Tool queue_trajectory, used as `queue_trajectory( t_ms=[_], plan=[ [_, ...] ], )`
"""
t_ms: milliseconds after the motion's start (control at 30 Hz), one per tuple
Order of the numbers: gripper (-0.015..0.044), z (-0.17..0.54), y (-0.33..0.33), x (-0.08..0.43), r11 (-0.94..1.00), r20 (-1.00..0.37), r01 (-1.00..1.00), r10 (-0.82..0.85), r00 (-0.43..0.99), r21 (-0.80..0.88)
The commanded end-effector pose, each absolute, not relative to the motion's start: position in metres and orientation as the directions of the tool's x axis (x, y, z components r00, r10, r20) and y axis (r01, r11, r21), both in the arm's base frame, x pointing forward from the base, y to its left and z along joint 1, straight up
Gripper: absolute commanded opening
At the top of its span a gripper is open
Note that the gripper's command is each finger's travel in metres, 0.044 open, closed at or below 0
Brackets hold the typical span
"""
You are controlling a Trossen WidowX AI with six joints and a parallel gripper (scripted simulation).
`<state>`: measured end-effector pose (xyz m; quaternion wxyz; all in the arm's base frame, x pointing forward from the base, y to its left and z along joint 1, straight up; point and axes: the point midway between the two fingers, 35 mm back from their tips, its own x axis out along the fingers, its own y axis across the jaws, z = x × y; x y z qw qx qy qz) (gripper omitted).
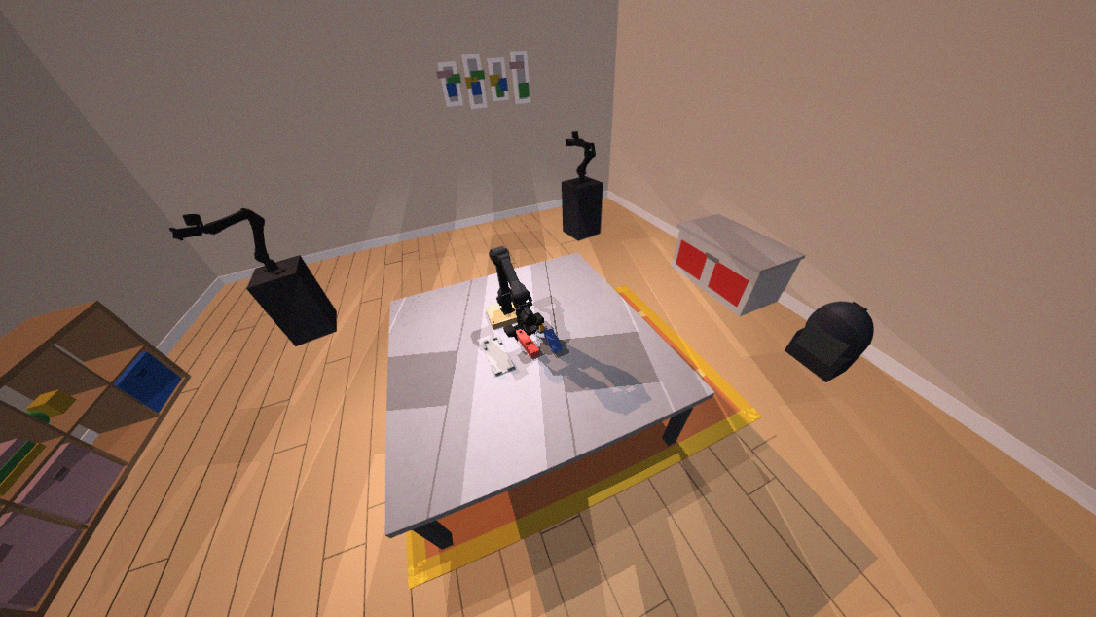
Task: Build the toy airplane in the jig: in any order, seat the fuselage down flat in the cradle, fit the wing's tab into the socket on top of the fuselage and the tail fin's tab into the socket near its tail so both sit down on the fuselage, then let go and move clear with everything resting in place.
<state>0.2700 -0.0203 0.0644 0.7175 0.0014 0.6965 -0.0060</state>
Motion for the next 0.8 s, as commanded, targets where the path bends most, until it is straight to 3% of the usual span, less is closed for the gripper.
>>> queue_trajectory(
  t_ms=[0,767],
  plan=[
    [0.044,0.059,-0.019,0.27,1.0,-1.0,0.015,-0.002,0.026,-0.001],
    [0.044,0.022,-0.02,0.271,1.0,-1.0,0.015,-0.002,0.026,-0.001]
  ],
)
